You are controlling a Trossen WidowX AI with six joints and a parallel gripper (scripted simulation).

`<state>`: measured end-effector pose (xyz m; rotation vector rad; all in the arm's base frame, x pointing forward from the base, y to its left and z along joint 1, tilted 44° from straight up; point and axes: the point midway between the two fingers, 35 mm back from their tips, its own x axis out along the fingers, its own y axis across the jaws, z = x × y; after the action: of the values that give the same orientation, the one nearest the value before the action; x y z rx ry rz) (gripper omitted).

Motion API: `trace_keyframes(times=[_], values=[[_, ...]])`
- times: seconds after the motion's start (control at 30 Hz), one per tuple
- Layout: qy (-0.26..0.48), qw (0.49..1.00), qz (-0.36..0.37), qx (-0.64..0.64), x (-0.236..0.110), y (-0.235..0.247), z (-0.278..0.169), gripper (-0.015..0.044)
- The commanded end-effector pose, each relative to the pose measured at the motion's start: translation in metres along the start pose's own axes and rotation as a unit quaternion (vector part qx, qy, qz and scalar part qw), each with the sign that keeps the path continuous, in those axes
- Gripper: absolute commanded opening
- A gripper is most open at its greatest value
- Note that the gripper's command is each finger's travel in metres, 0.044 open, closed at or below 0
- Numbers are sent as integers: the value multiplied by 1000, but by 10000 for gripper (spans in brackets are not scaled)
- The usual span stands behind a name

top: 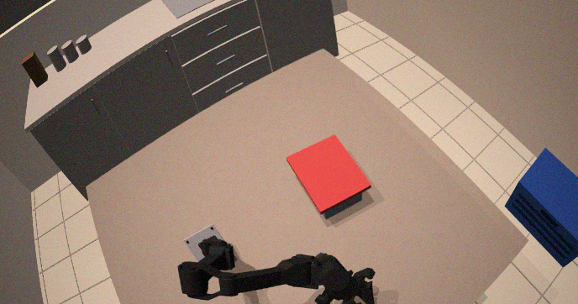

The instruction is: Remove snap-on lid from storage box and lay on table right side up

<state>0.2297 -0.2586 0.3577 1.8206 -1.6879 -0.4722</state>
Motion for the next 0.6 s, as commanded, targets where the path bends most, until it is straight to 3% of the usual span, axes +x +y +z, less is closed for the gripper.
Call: trace_keyframes(times=[0.0,0.4,0.57], values=[[19,995,-78,-58,-28,-53,-13,235],[84,944,-230,-223,-127,-162,-10,235],[143,881,-291,-344,-200,-205,6,235]])
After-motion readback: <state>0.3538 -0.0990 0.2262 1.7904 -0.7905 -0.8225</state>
